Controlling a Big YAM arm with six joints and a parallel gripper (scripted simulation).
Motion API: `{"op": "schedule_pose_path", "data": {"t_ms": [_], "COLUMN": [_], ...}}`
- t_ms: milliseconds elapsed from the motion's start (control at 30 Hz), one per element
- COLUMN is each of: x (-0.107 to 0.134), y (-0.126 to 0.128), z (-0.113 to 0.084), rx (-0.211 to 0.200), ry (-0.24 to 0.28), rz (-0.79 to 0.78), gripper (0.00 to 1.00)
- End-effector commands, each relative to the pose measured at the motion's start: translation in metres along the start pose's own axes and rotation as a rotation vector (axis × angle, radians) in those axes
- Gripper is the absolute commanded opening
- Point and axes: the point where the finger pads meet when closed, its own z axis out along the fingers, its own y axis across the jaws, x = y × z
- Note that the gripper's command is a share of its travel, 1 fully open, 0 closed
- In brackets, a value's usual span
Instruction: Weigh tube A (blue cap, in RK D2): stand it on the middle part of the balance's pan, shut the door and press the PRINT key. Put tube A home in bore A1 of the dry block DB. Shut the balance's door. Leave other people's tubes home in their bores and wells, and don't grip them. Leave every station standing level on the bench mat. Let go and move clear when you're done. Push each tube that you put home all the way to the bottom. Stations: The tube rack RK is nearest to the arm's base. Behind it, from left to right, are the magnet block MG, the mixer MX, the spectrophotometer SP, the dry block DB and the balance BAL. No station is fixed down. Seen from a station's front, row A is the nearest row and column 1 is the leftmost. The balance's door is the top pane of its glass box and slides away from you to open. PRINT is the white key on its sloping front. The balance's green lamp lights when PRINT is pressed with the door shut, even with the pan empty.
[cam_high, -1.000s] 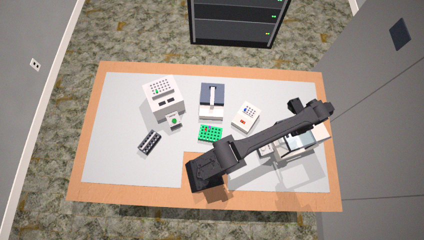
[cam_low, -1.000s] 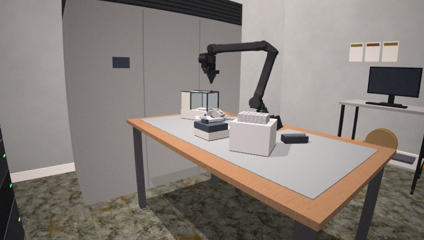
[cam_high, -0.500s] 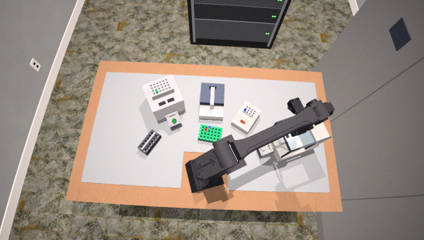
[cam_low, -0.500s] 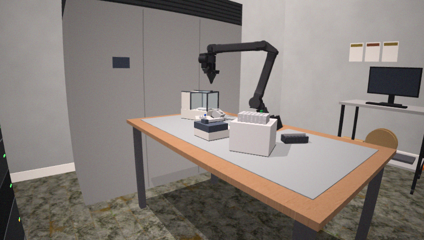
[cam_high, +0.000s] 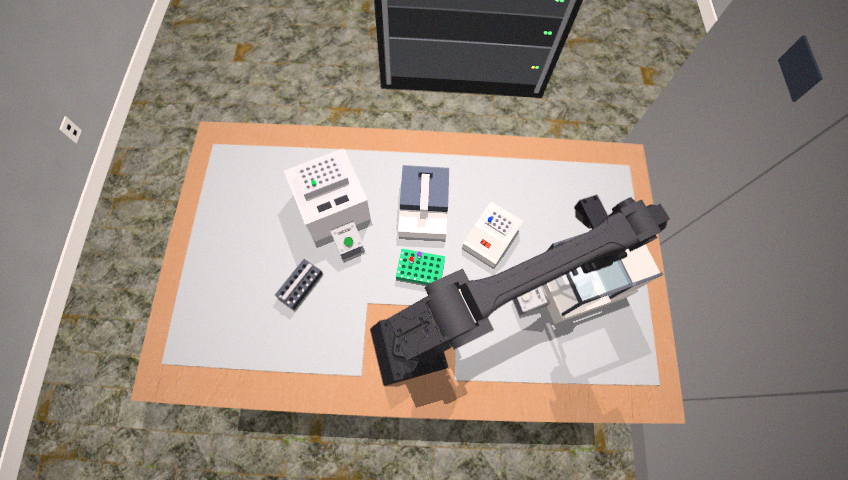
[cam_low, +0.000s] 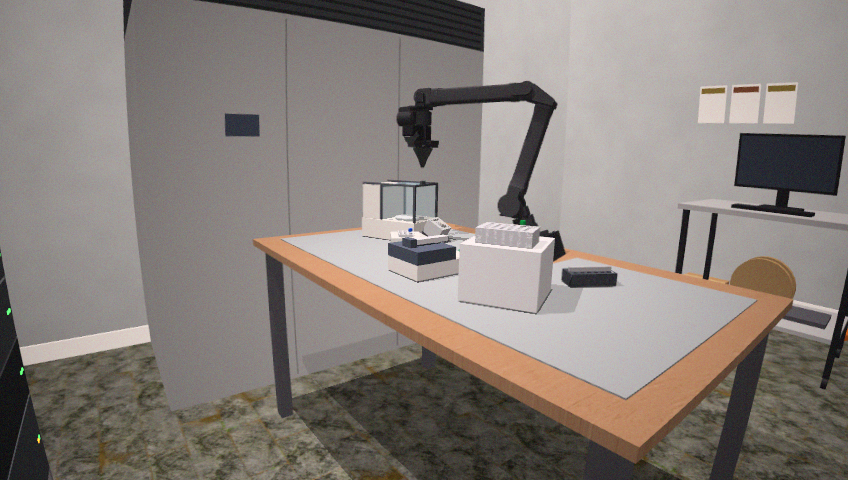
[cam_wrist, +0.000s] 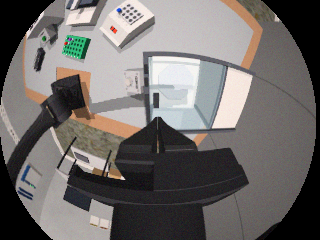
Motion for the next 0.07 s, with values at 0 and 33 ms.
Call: {"op": "schedule_pose_path", "data": {"t_ms": [0, 33], "x": [0.0009, 0.0009], "y": [-0.0085, -0.0085], "z": [-0.0123, -0.0123], "rx": [0.032, 0.032], "ry": [-0.004, -0.004], "rz": [0.001, 0.001], "gripper": [0.0, 0.0]}}
